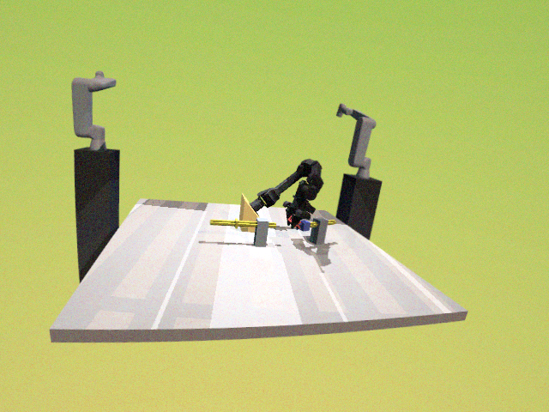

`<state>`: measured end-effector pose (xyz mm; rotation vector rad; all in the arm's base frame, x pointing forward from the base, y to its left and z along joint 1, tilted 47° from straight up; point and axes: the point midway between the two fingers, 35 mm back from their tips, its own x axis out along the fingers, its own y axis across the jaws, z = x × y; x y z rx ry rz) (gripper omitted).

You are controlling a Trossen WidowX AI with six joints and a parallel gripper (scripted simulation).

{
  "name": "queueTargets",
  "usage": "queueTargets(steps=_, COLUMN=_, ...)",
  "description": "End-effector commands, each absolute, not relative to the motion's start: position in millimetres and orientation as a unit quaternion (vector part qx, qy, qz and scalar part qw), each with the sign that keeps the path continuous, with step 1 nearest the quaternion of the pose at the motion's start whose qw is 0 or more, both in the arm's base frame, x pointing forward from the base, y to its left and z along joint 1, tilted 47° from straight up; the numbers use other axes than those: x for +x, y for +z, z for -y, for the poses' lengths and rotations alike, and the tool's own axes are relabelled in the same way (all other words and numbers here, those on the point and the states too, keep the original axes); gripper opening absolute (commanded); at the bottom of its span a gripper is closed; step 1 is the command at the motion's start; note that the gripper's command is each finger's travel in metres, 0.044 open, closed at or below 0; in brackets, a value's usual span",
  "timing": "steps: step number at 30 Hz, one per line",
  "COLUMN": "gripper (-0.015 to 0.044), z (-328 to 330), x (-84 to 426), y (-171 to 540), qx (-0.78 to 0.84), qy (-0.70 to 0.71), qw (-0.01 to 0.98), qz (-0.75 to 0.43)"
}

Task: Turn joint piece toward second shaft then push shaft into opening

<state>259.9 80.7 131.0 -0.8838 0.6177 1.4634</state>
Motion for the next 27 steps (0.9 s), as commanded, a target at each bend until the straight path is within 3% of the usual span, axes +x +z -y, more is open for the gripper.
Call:
queueTargets(steps=1, gripper=0.0182, z=-81.2, x=259.8, y=131.1, qx=-0.381, qy=0.636, qw=0.616, qz=-0.267)
queueTargets(steps=5, gripper=0.0147, z=-80.7, x=259.9, y=131.0, qx=-0.384, qy=0.635, qw=0.615, qz=-0.268)
queueTargets(steps=10, gripper=0.0147, z=-80.7, x=259.9, y=131.0, qx=-0.384, qy=0.635, qw=0.615, qz=-0.268)
queueTargets(steps=16, gripper=0.0000, z=-80.7, x=259.9, y=131.0, qx=-0.384, qy=0.635, qw=0.615, qz=-0.268)
queueTargets(steps=27, gripper=0.0000, z=-81.2, x=260.0, y=125.3, qx=-0.343, qy=0.654, qw=0.630, qz=-0.241)
